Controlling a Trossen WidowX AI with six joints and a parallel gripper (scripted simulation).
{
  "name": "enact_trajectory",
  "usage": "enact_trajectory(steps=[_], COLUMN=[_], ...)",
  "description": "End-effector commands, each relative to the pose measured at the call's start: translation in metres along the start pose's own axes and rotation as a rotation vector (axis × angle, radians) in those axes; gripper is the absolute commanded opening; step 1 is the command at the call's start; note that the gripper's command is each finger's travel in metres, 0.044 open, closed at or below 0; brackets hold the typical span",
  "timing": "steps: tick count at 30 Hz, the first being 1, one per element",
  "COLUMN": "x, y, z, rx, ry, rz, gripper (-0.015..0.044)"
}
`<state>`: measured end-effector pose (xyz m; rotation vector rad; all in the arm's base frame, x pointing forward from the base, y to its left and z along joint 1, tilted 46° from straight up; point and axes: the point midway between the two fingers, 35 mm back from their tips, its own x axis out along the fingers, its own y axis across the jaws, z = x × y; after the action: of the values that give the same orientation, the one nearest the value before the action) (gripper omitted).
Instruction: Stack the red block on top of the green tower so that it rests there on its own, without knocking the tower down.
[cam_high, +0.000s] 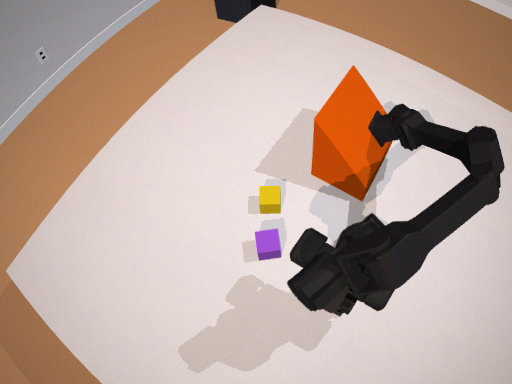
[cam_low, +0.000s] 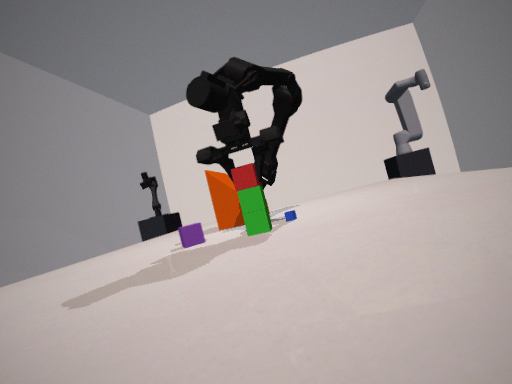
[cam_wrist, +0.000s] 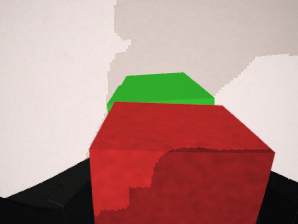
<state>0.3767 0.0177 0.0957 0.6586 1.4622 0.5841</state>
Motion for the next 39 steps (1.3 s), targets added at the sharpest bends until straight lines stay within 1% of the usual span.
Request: enact_trajectory(steps=[1,11,28,39], x=[0.0004,-0.0001,0.0005,0.0005], y=[0.0007,0.0007,-0.0001,-0.0001], z=[0.0000,0.0000,-0.0004,-0.0004], rx=[0.002,0.002,0.001,0.001], ry=[-0.002,-0.002,0.001,0.001], rz=[0.004,0.004,0.000,0.000], gripper=[0.0000,0.0000,0.0440,0.0440])
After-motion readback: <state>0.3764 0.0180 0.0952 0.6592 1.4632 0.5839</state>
